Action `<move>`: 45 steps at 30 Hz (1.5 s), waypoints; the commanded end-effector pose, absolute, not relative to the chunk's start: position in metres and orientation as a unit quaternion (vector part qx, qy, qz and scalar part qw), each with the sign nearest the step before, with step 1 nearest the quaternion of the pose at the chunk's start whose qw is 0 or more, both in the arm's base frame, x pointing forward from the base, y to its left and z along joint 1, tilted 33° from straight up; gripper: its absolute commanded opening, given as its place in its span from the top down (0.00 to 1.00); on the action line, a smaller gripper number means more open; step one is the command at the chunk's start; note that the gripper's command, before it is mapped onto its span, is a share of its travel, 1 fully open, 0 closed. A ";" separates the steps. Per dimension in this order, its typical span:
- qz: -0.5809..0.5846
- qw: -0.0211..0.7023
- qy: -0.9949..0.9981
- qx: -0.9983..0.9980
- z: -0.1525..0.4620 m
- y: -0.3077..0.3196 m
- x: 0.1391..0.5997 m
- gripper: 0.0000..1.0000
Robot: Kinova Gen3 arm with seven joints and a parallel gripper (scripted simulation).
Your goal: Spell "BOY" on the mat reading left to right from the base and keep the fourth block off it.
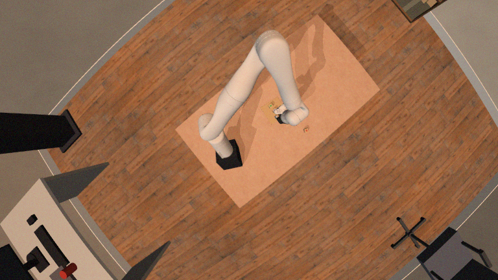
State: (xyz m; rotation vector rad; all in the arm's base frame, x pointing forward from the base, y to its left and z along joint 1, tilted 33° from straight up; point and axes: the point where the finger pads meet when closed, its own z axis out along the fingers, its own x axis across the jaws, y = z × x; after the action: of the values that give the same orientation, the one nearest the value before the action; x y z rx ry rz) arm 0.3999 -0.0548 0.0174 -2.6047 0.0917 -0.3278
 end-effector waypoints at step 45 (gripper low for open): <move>-0.133 0.248 0.033 -0.959 0.067 -0.083 0.393 0.00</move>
State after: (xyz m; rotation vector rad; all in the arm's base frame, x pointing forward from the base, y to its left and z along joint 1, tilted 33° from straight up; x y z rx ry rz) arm 0.3915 -0.0781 0.0600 -2.6083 0.0899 -0.3464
